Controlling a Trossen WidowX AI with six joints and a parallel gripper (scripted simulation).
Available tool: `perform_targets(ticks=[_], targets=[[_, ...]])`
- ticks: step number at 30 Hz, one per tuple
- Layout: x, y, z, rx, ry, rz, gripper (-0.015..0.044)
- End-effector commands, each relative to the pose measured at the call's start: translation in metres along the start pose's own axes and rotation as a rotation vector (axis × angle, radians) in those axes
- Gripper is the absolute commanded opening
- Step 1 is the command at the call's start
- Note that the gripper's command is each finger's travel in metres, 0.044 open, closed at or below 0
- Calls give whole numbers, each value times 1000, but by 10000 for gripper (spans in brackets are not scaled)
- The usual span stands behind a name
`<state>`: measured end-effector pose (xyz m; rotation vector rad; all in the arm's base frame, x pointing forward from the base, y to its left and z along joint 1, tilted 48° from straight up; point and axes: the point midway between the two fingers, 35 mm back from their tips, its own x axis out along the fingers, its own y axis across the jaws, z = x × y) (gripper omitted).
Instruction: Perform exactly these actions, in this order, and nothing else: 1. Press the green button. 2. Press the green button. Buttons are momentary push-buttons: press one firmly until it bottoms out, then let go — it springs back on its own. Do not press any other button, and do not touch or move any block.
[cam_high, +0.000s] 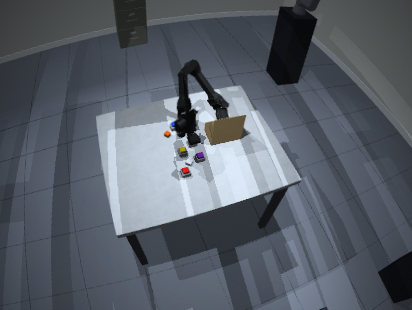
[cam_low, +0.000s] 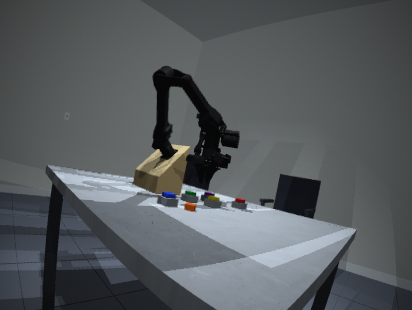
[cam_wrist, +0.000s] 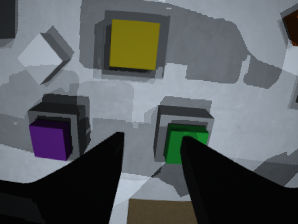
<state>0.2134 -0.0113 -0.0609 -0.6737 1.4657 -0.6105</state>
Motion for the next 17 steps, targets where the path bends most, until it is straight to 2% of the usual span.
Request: perform_targets(ticks=[1,7,12,17], targets=[[-16,43,22,-2,-7,14,256],[-38,116,36,0,-5,13,400],[-48,170,31,7,-3,-2,400],[-48,172,31,7,-3,-3,400]])
